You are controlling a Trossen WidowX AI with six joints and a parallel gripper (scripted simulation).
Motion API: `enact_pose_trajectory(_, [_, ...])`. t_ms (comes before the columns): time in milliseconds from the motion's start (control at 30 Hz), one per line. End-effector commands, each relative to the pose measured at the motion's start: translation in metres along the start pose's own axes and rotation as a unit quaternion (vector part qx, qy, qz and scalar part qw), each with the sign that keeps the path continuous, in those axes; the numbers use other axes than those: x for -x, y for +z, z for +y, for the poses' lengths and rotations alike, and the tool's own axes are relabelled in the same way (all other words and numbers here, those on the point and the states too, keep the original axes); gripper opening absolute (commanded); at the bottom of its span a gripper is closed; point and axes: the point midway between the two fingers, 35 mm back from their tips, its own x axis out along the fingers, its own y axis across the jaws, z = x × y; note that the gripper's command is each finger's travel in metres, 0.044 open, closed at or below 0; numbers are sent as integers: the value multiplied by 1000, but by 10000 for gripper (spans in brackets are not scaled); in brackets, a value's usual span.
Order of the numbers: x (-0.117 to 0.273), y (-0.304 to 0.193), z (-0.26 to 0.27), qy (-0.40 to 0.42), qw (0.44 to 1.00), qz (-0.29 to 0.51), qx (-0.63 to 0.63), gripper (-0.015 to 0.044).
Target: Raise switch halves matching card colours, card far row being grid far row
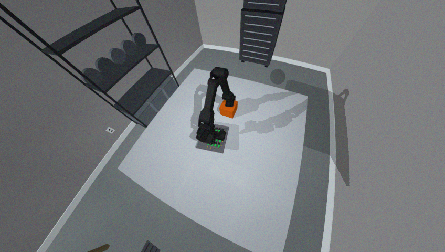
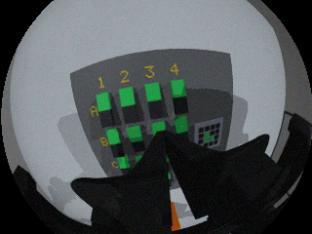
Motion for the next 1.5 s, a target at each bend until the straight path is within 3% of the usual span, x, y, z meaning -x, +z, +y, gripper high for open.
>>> enact_pose_trajectory(0, [-10, -5, 0, 0, 1000, 11, 3, 0])
enact_pose_trajectory(1467, [-17, -5, 0, 0, 1000, 11, 3, 0])
